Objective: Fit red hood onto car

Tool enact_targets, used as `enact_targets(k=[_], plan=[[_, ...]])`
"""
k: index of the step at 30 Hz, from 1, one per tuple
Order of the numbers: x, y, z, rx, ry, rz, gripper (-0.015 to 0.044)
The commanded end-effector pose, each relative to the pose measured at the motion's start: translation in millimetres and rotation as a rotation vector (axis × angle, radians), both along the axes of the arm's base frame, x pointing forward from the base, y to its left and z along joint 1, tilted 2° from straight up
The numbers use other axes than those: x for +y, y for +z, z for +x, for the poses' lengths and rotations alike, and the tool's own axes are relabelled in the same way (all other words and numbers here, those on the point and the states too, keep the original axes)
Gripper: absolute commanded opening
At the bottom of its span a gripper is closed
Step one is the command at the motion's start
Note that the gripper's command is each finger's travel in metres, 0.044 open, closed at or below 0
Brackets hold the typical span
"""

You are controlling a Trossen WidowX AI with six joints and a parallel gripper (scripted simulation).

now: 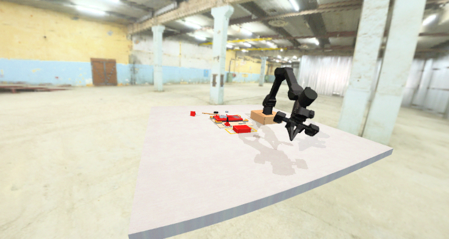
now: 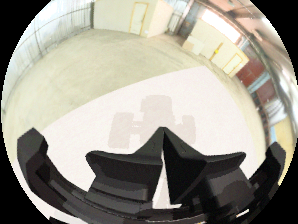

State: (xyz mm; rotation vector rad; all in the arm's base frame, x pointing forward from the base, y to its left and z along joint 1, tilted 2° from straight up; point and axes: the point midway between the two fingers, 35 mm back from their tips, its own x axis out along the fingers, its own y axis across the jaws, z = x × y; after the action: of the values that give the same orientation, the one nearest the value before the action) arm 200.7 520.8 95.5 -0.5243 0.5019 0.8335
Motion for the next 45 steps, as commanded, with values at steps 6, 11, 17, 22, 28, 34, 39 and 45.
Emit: enact_targets(k=[6, 11, 17, 22, 28, 34, 39, 45], plan=[[-43, -8, 40, 0.105, -0.105, -0.056, 0.0157], [-97, -15, 75, 0.233, -0.234, -0.107, 0.0289], [-169, -22, 103, 0.406, -0.409, -0.153, 0.044], [-231, -24, 111, 0.565, -0.571, -0.176, 0.044], [-305, -23, 103, 0.776, -0.789, -0.183, 0.044], [-344, -20, 87, 0.903, -0.92, -0.177, 0.044], [-344, -20, 87, 0.903, -0.92, -0.177, 0.044], [-344, -21, 87, 0.903, -0.92, -0.177, 0.044]])
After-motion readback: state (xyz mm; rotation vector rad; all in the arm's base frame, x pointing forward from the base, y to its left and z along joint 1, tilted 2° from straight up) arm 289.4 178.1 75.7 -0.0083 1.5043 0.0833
